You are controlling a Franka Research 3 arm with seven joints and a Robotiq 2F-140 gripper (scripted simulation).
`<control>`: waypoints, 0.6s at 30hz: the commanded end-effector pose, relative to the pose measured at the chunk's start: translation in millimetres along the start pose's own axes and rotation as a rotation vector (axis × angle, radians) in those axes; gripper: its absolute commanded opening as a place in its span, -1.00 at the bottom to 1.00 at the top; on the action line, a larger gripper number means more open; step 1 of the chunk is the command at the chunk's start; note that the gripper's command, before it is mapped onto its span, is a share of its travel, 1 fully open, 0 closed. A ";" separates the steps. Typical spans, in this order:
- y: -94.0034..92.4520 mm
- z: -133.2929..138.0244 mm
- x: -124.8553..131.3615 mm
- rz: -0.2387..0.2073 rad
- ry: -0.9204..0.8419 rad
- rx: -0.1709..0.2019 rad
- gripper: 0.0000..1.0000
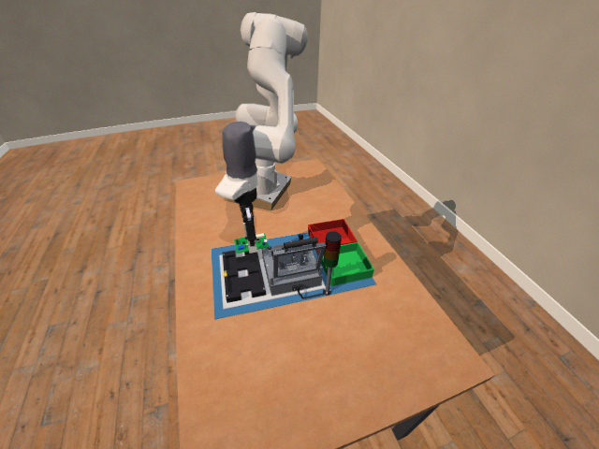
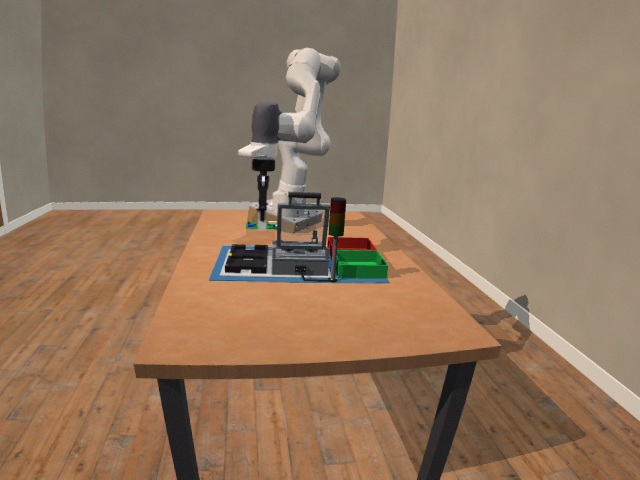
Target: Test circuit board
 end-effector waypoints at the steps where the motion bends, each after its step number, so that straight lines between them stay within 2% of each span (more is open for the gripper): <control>1: -0.7 -4.8 10.9 0.000 0.031 0.003 -0.09; 3: -0.7 -4.8 10.9 0.000 0.031 0.003 -0.09; 18: -4.3 -30.5 59.0 0.000 0.031 0.003 -0.09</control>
Point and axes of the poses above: the point where the finger pads meet when closed, its own y axis out along the fingers, its own z axis across the jaws, x = y × z, the point moved 8 cm from there along -y, back along the fingers, and after that the axes turned 7 degrees about -y, right-handed, at the moved point
